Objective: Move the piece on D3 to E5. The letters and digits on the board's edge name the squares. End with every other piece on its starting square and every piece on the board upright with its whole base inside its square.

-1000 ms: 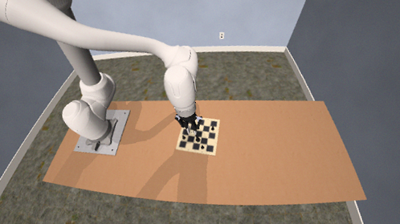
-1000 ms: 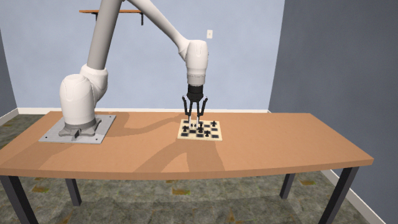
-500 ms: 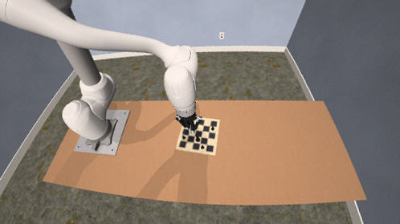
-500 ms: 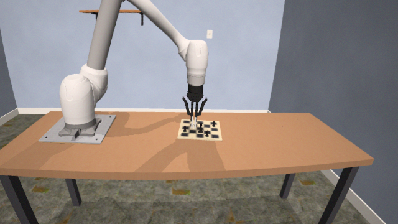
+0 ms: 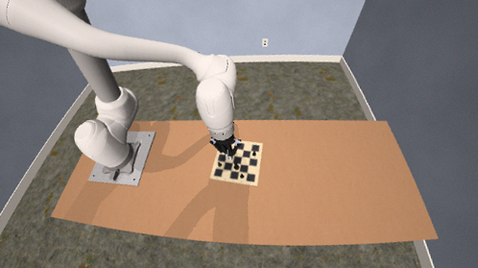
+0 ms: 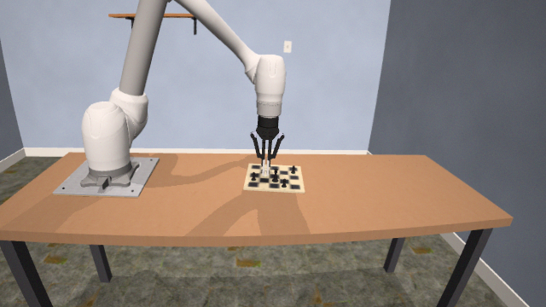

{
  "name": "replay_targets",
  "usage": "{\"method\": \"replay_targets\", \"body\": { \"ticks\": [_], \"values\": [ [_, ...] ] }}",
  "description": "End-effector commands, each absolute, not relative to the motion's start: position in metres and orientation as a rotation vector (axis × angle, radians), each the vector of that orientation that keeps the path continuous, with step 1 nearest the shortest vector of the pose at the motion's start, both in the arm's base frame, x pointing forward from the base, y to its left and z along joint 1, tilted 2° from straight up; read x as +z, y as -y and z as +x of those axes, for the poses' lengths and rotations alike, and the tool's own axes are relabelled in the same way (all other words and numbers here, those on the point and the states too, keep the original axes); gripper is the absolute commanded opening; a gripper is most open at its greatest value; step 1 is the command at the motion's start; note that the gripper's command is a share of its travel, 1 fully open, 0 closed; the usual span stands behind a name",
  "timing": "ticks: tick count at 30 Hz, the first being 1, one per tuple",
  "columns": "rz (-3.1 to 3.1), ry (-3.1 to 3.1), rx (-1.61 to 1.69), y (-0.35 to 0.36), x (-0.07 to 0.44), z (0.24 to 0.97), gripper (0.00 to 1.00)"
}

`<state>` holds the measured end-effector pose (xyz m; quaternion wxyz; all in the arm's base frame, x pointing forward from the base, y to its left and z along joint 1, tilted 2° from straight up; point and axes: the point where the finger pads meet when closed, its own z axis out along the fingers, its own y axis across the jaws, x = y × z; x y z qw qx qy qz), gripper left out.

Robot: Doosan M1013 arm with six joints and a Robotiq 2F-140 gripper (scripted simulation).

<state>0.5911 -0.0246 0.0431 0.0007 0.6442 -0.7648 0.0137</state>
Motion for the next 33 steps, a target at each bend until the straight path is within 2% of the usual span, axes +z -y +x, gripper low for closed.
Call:
{"method": "replay_targets", "body": {
  "ticks": [1, 13, 21, 28, 33],
  "values": [
    [2.023, 2.402, 0.043, 0.025, 0.043, 0.591, 0.0],
    [2.023, 2.402, 0.043, 0.024, 0.049, 0.591, 0.0],
    [2.023, 2.402, 0.043, 0.024, 0.082, 0.59, 0.0],
    [2.023, 2.402, 0.043, 0.023, 0.132, 0.59, 0.0],
    [2.023, 2.402, 0.043, 0.022, 0.143, 0.589, 0.0]
  ]
}}
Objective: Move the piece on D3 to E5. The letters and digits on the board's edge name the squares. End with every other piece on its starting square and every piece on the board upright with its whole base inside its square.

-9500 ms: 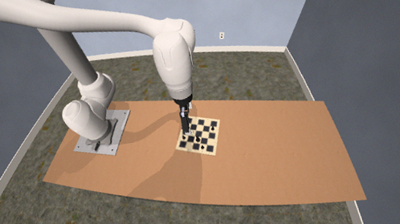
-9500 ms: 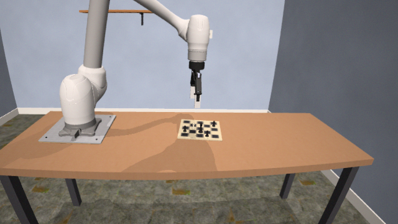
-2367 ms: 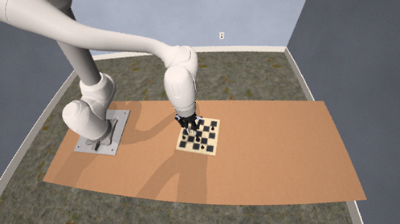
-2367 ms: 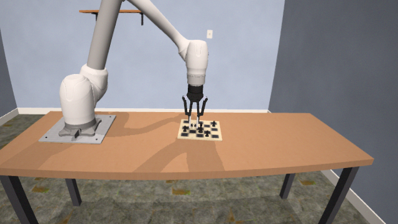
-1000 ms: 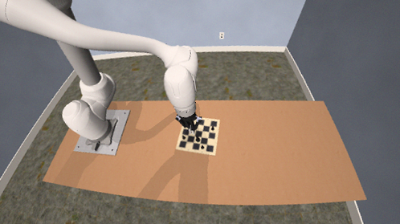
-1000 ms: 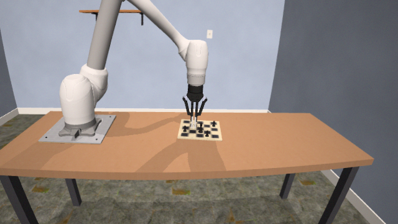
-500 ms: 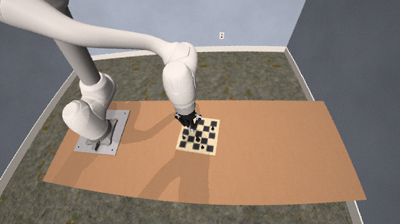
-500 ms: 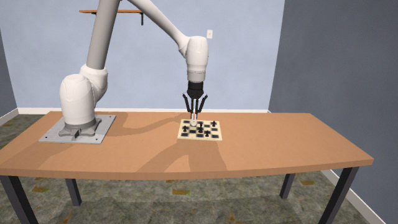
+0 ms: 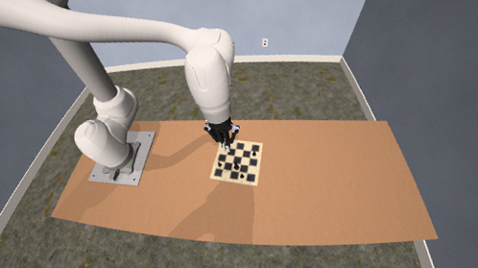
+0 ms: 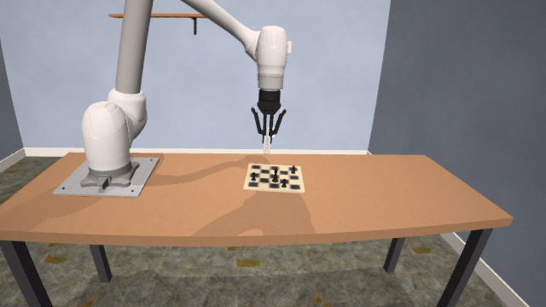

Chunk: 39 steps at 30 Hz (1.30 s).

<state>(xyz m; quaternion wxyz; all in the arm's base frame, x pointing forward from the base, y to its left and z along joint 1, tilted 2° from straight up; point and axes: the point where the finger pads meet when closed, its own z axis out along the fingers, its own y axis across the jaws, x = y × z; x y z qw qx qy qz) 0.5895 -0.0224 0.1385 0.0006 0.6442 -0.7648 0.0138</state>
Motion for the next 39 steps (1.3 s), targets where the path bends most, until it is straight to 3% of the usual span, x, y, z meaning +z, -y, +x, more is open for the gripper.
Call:
{"method": "replay_targets", "body": {
  "ticks": [1, 10, 18, 39],
  "values": [
    [2.023, 2.402, 0.043, 0.022, 0.143, 0.589, 0.0],
    [2.022, 2.402, 0.043, 0.023, 0.143, 0.589, 0.0],
    [1.982, 2.436, 0.043, 0.089, 0.144, 0.535, 0.0],
    [1.981, 2.437, 0.043, 0.09, 0.138, 0.534, 0.0]
  ]
}}
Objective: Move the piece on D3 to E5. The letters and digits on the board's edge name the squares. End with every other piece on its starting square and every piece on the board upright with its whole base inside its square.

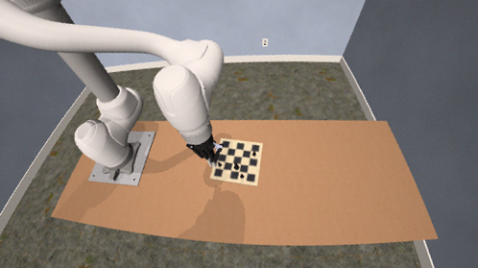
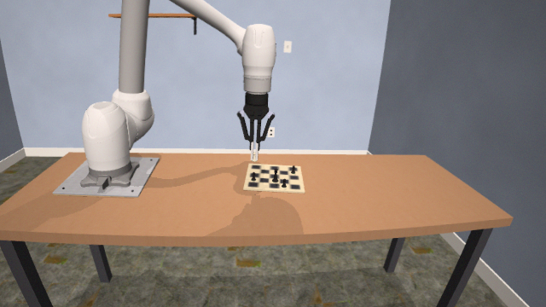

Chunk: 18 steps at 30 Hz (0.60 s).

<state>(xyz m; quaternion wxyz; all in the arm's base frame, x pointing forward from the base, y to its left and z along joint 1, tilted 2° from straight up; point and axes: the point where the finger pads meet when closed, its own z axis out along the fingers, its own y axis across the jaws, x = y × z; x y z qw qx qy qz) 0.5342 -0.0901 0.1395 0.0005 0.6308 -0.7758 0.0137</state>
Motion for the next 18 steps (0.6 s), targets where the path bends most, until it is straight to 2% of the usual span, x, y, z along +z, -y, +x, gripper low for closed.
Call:
{"method": "replay_targets", "body": {
  "ticks": [1, 18],
  "values": [
    [1.981, 2.437, 0.043, 0.09, 0.136, 0.534, 0.0],
    [1.981, 2.437, 0.043, 0.092, 0.07, 0.535, 0.0]
  ]
}}
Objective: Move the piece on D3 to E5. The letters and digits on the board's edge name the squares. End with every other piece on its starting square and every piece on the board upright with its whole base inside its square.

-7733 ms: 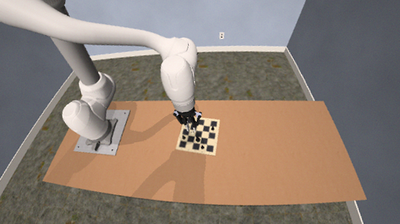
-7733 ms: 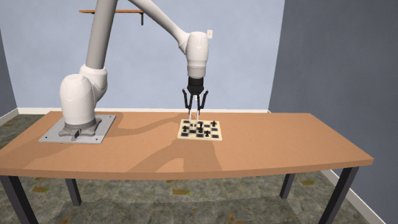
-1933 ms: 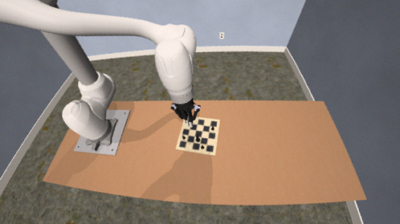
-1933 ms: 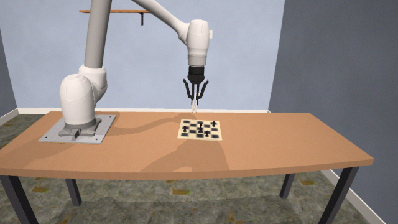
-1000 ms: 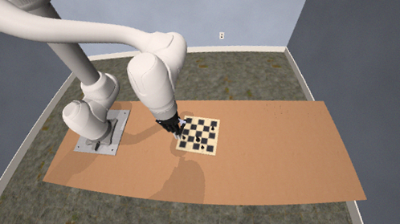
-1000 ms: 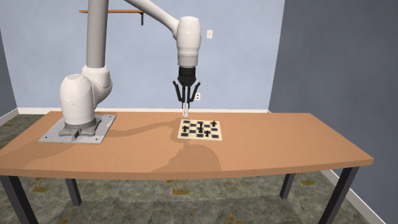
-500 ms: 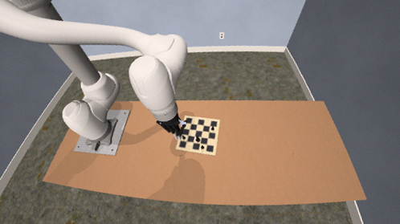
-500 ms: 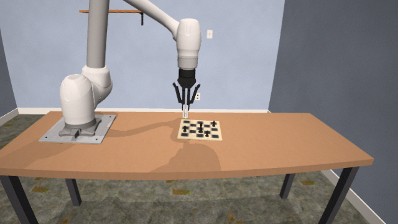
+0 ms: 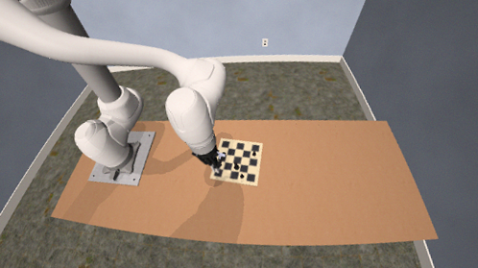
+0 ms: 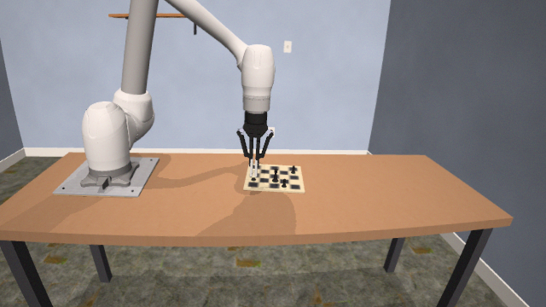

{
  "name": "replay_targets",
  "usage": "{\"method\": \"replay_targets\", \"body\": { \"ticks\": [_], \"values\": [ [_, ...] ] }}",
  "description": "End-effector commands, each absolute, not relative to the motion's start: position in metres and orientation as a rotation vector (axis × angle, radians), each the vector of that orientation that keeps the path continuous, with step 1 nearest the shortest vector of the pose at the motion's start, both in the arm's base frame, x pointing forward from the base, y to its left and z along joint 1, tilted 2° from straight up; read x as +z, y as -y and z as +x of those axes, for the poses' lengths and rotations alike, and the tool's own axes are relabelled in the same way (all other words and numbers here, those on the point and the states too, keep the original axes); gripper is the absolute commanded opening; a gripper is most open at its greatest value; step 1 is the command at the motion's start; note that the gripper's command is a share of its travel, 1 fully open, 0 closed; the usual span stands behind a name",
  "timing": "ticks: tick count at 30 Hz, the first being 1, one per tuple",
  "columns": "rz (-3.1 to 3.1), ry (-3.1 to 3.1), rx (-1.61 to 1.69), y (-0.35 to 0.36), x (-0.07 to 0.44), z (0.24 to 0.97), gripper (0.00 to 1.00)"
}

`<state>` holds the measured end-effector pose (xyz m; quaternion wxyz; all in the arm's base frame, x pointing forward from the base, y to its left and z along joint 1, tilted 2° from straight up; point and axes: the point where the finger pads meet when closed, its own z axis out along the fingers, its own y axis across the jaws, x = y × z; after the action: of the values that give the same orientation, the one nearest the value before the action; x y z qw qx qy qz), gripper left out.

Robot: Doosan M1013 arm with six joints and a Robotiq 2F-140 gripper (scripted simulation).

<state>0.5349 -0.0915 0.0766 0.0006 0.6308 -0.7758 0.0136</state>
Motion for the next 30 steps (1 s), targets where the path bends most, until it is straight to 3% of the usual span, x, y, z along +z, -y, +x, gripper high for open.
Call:
{"method": "replay_targets", "body": {
  "ticks": [1, 30],
  "values": [
    [1.981, 2.437, 0.043, 0.092, 0.066, 0.535, 0.0],
    [1.981, 2.437, 0.043, 0.092, 0.048, 0.536, 0.0]
  ]
}}
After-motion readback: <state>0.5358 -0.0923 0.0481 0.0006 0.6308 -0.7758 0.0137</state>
